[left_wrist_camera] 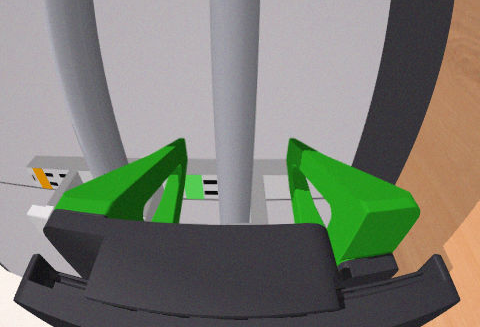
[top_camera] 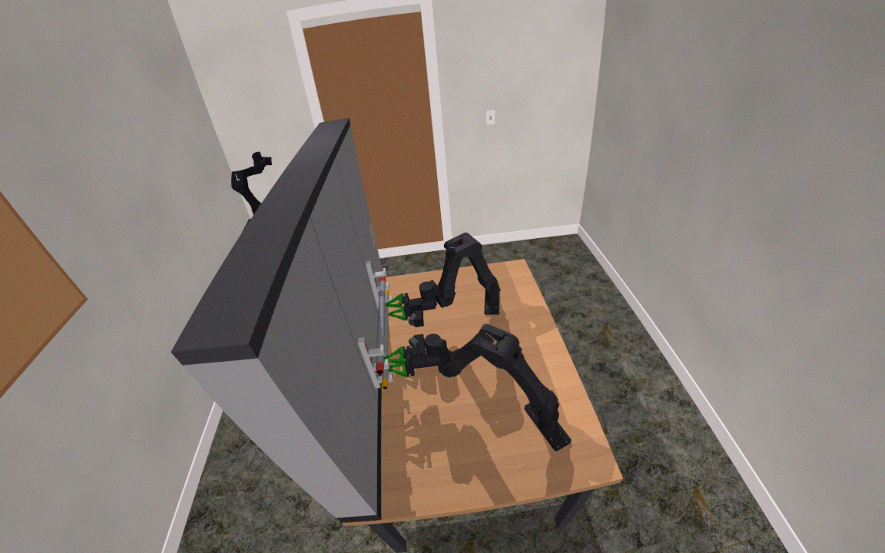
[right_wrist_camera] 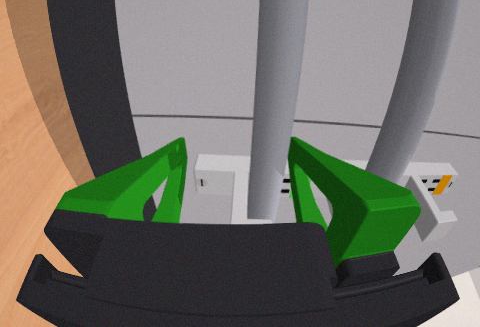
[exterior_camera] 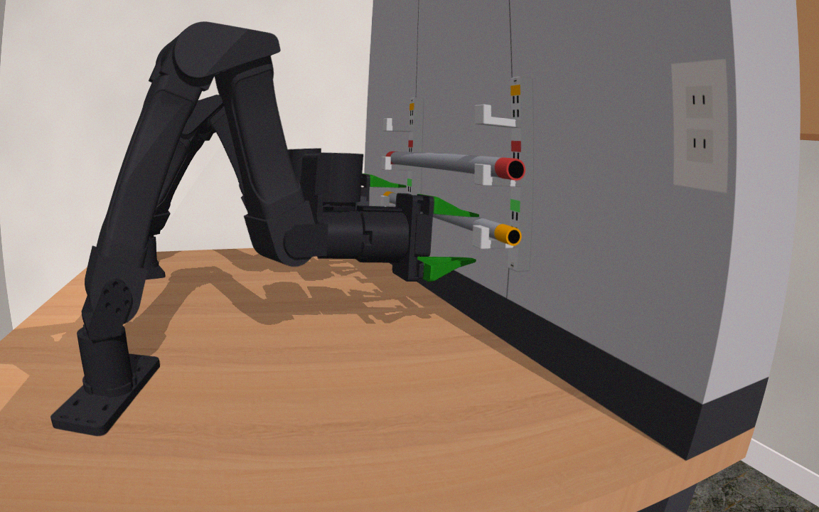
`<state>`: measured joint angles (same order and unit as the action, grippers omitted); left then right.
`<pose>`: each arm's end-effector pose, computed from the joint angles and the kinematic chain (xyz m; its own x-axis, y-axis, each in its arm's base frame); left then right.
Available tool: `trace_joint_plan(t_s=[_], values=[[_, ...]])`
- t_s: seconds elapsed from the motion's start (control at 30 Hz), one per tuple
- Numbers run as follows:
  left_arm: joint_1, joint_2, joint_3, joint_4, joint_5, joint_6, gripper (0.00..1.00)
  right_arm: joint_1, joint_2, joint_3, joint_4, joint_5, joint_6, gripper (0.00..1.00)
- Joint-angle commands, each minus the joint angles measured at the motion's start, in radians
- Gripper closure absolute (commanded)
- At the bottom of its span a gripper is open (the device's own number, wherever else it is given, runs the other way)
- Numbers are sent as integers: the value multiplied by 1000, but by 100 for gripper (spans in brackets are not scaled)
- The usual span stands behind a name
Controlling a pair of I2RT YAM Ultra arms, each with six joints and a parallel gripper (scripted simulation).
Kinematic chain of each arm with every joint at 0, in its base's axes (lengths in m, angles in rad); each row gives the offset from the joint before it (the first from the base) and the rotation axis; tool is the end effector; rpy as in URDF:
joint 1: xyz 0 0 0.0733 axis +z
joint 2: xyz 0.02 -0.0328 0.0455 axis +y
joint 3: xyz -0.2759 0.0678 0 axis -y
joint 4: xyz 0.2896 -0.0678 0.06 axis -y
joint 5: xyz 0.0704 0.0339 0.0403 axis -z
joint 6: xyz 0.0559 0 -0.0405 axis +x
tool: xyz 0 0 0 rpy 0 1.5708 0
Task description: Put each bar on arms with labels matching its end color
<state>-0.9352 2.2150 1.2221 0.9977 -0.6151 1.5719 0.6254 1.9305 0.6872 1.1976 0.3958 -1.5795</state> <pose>0.3297 -0.3908 0.1300 0.3147 0.9492 -0.0017 -0.0032 0.0028 1.0000 0.3273 0.2111 0.1164 0.2282 -0.9733 0.0263 -0.0351 -0.0352 -0.9988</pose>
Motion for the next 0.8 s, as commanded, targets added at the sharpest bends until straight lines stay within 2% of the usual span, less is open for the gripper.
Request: trace_joint_plan(t_s=[0.0,0.77], values=[[8,11,29,-23,10,-1,45,-8,-4,37,5,-9,8,44],[8,11,29,-23,10,-1,75,-8,-2,38,5,-9,8,74]])
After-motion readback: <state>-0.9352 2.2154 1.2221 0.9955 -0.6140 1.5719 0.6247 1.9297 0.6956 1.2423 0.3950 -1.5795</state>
